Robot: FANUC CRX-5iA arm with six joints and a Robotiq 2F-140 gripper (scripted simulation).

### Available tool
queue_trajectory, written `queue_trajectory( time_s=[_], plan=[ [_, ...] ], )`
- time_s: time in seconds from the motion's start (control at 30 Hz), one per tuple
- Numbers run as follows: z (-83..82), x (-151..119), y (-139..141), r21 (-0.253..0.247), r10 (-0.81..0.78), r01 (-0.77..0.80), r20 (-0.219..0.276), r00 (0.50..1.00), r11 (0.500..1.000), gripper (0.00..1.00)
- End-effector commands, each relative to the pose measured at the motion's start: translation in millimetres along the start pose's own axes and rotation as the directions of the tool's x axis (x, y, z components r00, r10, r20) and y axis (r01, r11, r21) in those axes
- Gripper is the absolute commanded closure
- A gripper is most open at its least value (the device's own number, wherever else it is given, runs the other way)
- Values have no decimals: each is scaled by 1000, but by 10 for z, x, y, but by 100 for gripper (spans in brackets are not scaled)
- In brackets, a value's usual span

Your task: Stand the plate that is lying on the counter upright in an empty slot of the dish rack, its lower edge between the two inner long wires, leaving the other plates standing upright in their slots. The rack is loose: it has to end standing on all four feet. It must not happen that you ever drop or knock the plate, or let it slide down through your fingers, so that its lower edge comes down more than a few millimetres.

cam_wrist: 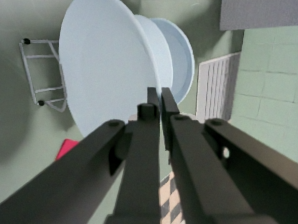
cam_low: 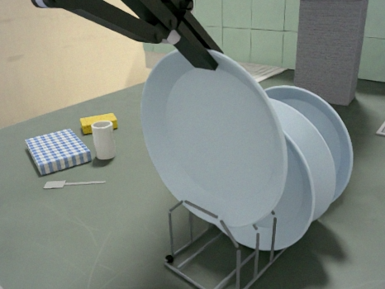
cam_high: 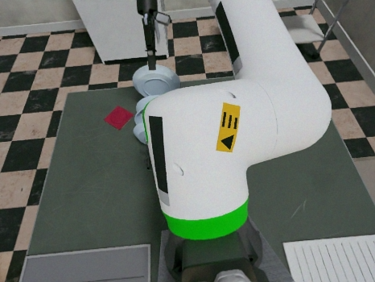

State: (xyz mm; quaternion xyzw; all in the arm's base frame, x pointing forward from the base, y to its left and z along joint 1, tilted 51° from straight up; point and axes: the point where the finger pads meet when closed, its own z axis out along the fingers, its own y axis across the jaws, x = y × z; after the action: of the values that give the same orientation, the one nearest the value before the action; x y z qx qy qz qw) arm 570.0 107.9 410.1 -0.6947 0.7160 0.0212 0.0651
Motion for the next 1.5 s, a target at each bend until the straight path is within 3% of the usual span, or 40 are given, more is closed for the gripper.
queue_trajectory(
  time_s=[0.0, 0.97, 1.47],
  plan=[
    [-11, 1, 1, 2, 0, 0, 0, 1000, 1000, 90],
    [177, 0, -201, 2, 0, 0, 0, 1000, 1000, 90],
    [192, 0, -217, 2, 0, 0, 0, 1000, 1000, 90]
  ],
)
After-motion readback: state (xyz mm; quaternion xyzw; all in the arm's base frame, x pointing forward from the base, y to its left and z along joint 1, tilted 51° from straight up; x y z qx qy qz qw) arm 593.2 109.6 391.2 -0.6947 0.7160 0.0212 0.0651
